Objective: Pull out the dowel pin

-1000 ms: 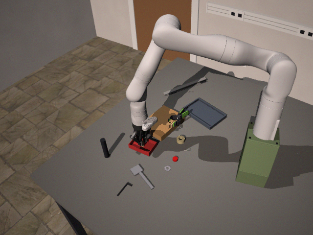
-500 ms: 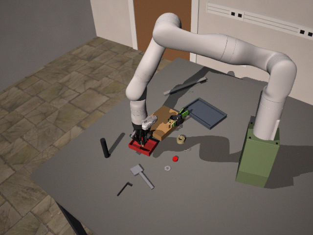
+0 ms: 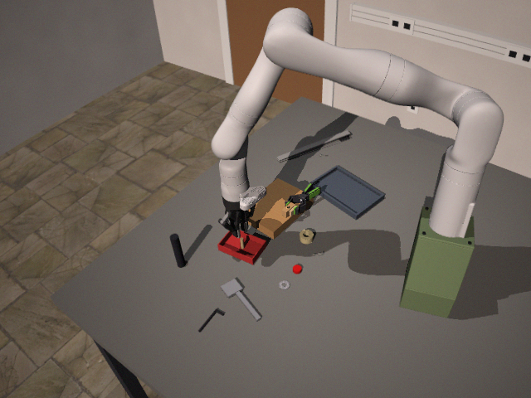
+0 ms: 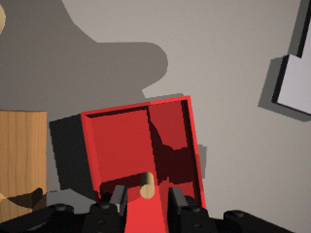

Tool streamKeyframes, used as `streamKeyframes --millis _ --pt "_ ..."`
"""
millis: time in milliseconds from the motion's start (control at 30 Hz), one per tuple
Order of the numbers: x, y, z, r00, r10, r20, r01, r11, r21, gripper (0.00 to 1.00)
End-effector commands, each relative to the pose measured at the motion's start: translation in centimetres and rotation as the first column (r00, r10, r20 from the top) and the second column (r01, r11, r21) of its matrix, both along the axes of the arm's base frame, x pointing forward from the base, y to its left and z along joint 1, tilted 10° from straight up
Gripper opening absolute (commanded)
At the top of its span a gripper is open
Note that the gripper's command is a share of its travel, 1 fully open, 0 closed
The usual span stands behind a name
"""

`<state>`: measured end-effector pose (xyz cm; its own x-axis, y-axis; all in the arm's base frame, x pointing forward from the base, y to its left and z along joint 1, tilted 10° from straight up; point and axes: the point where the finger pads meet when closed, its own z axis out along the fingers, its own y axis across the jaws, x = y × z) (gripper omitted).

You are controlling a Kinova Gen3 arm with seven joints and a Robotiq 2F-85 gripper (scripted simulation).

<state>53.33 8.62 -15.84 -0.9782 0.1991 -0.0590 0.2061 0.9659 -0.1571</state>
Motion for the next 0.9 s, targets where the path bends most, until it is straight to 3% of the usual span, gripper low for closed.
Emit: streamKeyframes --millis 0,433,867 --pt "0.1 0.2 1.1 1.0 0.0 0.002 0.0 1.0 0.001 0.34" --pt "-0.1 1.0 5.6 1.0 0.0 0.002 0.0 1.0 0.001 0.34" --pt "-0.1 1.3 7.6 1.0 0.0 0.002 0.0 1.0 0.001 0.34"
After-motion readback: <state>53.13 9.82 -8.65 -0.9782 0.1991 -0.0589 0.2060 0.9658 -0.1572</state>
